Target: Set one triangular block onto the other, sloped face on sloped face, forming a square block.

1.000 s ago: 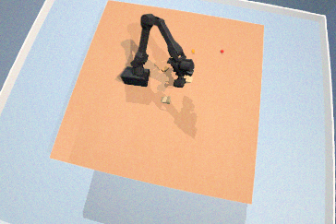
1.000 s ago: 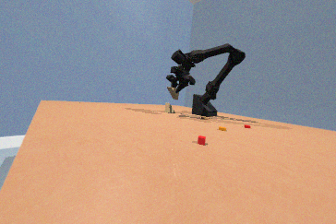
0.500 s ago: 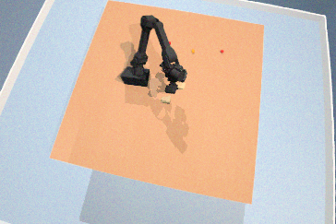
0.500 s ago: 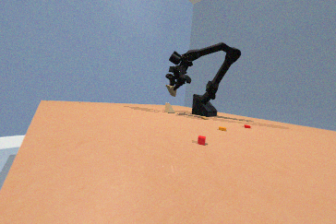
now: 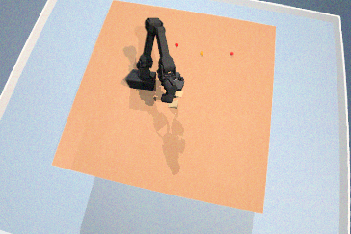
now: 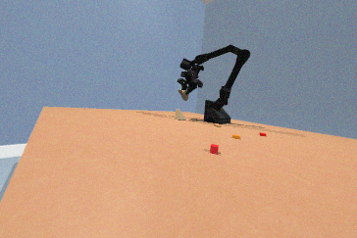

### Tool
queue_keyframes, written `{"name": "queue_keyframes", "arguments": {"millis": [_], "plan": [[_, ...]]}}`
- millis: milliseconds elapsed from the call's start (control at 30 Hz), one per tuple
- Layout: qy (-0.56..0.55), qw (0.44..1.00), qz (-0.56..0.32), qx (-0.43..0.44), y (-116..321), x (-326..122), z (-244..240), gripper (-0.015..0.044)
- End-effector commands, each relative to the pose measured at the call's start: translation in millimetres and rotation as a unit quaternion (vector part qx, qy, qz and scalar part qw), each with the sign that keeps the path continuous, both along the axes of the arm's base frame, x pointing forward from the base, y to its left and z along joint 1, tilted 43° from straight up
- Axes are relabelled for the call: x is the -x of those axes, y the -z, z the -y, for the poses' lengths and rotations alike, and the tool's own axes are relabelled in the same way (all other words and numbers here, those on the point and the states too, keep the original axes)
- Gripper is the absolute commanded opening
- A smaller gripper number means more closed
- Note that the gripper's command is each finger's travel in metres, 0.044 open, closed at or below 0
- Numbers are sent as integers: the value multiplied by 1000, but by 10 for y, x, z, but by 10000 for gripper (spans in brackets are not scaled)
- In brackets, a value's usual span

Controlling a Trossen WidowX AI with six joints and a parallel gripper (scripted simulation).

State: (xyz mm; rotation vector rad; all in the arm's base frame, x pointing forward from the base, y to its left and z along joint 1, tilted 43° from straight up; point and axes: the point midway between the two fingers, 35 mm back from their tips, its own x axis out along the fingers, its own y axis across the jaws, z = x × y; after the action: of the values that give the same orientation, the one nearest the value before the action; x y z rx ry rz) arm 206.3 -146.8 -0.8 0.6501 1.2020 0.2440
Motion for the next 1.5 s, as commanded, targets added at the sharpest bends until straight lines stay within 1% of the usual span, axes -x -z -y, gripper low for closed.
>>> {"name": "queue_keyframes", "arguments": {"millis": [0,567,700,1267,1467], "plan": [[-5,1000,1,-8,47,185,57,0],[-15,998,36,-45,118,824,143,0],[-15,998,37,-45,142,815,130,0],[-15,998,39,-46,701,513,-270,0],[-15,998,39,-46,748,482,-327,0]]}}
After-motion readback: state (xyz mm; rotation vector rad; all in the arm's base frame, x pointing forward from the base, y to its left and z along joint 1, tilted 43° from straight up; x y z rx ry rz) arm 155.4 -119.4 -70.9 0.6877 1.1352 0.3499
